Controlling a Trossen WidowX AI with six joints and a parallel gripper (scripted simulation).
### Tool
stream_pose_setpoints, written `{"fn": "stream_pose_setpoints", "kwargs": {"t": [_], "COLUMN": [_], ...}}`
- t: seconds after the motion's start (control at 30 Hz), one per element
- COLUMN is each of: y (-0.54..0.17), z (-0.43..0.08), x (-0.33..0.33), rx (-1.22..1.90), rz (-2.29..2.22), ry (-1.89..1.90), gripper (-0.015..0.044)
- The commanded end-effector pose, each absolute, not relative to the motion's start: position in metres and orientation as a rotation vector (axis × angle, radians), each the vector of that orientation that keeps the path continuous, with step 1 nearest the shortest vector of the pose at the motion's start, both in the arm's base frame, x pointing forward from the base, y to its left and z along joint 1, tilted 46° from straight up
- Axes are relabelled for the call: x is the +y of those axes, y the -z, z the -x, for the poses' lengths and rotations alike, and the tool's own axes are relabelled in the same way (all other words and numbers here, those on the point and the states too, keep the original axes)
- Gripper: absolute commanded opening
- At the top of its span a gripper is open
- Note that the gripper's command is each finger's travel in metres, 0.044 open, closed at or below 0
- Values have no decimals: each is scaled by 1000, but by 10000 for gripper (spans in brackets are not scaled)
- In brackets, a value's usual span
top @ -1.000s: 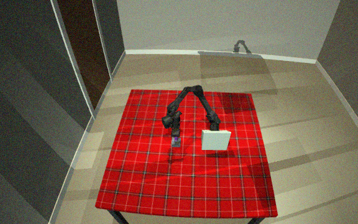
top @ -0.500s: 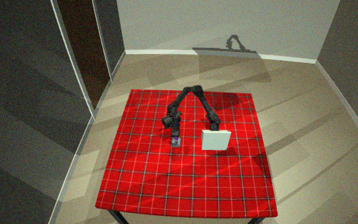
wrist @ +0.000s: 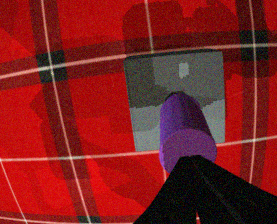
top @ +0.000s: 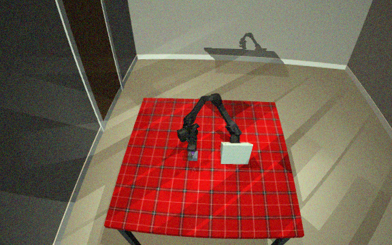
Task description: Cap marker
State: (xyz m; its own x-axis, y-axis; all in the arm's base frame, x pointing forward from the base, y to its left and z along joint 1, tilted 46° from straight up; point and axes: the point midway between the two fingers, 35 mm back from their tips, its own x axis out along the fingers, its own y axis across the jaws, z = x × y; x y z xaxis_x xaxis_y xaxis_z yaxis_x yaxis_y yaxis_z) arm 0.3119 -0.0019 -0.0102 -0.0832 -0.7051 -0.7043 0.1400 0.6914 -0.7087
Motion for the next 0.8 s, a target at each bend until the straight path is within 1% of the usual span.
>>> {"fn": "stream_pose_setpoints", "kwargs": {"t": [0.0,0.37,0.6,0.77], "y": [15,25,19,-25], "z": [-310,-310,-312,-320], "x": [-7,-18,-10,37], "rx": [1503,1502,1494,1497], "rz": [501,502,491,489], "ry": [748,749,747,742], "gripper": [0,0,0,0]}}
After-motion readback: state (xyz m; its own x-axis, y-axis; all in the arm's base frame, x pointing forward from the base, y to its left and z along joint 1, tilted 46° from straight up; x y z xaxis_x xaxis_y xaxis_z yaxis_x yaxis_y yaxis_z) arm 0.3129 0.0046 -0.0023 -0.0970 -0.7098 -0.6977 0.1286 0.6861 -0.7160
